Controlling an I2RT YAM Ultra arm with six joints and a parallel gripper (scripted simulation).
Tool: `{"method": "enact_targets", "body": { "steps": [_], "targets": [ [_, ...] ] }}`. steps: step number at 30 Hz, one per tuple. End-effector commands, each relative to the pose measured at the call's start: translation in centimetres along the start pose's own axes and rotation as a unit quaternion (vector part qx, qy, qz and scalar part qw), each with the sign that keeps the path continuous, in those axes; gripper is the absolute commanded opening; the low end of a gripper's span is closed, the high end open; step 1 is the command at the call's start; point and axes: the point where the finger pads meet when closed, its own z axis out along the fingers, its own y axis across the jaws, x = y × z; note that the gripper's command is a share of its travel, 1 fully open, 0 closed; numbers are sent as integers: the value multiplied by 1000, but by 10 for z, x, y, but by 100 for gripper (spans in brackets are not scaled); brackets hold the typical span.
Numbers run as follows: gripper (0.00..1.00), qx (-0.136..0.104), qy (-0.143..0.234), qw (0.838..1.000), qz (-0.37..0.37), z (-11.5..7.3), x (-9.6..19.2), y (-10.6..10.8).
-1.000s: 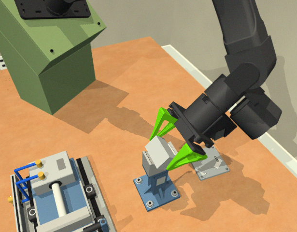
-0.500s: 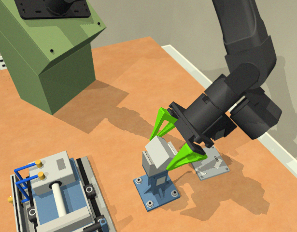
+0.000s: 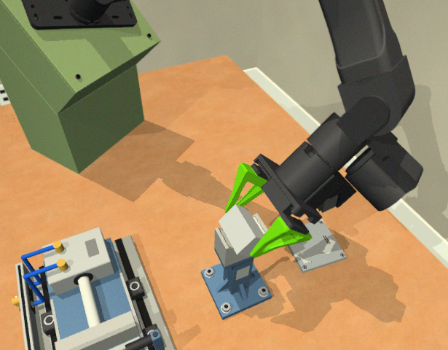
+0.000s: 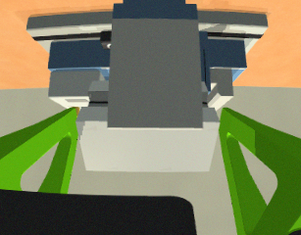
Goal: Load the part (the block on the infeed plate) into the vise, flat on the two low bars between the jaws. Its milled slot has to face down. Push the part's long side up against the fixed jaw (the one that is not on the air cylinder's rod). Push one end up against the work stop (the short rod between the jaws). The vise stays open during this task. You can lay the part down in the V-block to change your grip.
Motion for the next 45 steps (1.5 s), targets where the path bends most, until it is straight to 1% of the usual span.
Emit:
{"method": "enact_targets", "body": {
  "steps": [1, 5, 6, 9, 12, 16, 18, 22, 23, 24, 37, 39, 40, 41, 45],
  "targets": [
    [81, 6, 2, 1000, 5, -1, 0, -1],
    [81, 4, 3, 1000, 2, 2, -1, 2],
    [81, 0, 6, 1000, -2, 3, -1, 6],
    [81, 13, -7, 1000, 8, -6, 2, -4],
    [81, 7, -9, 1000, 7, -3, 5, -2],
    [81, 9, -15, 1000, 10, -4, 6, -4],
    [81, 7, -17, 1000, 8, -3, 6, -2],
    [81, 8, -21, 1000, 9, -3, 6, -3],
    [81, 15, -27, 999, 14, -7, 5, -9],
    [81, 7, -24, 1000, 8, -3, 6, -2],
    [81, 8, -57, 998, 8, -3, 6, -2],
    [81, 8, -57, 998, 8, -3, 6, -2],
    [81, 11, -62, 998, 10, -5, 6, -5],
    [81, 8, -64, 998, 8, -3, 6, -2],
    [81, 9, -79, 997, 7, -3, 6, -2]
  ]
}}
